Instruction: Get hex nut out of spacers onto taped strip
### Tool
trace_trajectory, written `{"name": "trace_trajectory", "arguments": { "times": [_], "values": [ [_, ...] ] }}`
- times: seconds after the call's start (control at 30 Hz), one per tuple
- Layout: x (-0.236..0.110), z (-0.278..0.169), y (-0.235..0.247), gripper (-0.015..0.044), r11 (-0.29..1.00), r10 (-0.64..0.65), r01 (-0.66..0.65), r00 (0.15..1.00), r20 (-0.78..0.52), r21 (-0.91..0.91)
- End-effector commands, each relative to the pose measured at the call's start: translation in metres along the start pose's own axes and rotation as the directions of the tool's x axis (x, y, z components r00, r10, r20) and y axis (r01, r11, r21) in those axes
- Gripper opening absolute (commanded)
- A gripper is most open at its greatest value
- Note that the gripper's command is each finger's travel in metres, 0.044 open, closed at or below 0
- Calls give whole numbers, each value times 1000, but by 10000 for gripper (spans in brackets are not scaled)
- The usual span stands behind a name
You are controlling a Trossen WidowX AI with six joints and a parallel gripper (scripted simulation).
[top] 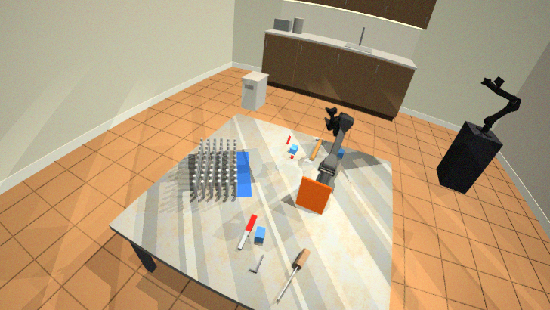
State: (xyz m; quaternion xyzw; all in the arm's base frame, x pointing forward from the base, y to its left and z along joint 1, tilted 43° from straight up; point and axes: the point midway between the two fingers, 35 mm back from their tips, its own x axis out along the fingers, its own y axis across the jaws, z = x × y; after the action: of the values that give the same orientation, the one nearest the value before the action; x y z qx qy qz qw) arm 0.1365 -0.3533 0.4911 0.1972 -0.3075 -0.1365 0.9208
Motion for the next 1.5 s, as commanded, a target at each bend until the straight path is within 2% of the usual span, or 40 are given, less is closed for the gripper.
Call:
{"name": "trace_trajectory", "arguments": {
  "times": [0.0,0.37,0.73,0.97,1.23,1.33,1.47],
  "values": [
    [18,-41,-10,440,1000,-3,3,1000,-30,20],
    [62,-197,-1,440,1000,-3,6,977,-213,12],
    [54,-348,30,440,990,-44,-20,891,-452,-137],
    [17,-446,62,440,950,-67,-144,771,-633,-276],
    [-66,-550,113,440,808,-84,-456,538,-839,-373],
    [-103,-577,129,440,720,-96,-587,443,-891,-370],
    [-112,-583,132,440,697,-100,-617,421,-901,-365]
  ]
}}
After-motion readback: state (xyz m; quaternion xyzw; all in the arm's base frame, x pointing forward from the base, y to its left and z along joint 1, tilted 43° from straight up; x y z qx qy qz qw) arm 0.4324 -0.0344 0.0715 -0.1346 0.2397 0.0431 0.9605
